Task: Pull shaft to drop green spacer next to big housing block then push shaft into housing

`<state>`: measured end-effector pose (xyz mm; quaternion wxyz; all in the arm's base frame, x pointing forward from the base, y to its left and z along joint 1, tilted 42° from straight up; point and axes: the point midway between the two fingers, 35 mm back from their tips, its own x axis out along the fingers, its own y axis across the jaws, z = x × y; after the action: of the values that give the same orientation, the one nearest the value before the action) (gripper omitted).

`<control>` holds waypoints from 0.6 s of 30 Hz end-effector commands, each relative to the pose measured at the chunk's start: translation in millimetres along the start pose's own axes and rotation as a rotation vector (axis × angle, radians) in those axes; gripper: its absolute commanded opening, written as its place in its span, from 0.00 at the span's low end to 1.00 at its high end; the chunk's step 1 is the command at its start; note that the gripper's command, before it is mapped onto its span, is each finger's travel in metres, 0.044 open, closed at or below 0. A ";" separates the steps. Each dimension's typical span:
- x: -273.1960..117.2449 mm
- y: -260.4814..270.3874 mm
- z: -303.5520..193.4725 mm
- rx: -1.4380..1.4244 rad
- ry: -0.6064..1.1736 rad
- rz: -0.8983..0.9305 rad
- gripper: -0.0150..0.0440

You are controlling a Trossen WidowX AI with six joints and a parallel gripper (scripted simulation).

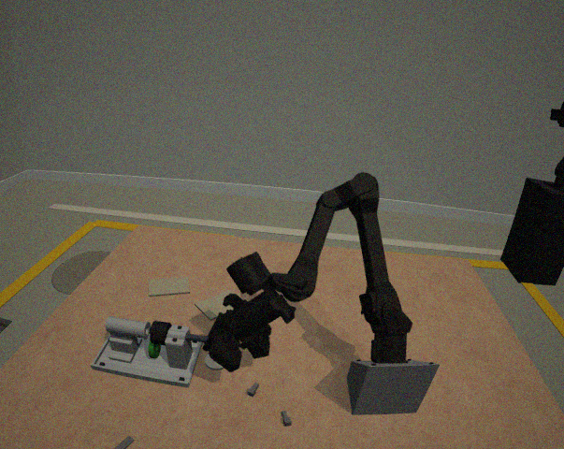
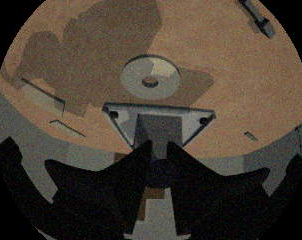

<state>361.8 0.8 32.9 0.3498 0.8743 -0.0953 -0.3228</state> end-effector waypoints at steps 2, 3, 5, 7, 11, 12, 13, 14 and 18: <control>0.0 0.0 0.0 0.000 0.000 0.000 0.25; 0.0 0.0 0.0 0.000 0.000 0.000 0.25; 0.0 0.0 0.0 0.000 0.000 0.000 0.25; 0.0 0.0 0.0 0.000 0.000 0.000 0.25; 0.4 0.0 -0.4 0.003 -0.001 0.000 0.25; 0.6 0.0 -0.6 0.003 -0.001 0.000 0.25; 0.9 0.0 -0.8 0.003 -0.001 0.000 0.25; 1.1 0.0 -1.0 0.003 -0.001 0.000 0.25; 1.9 0.1 -2.1 0.003 -0.001 0.000 0.25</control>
<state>363.2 0.9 32.8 0.3498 0.8738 -0.0956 -0.3240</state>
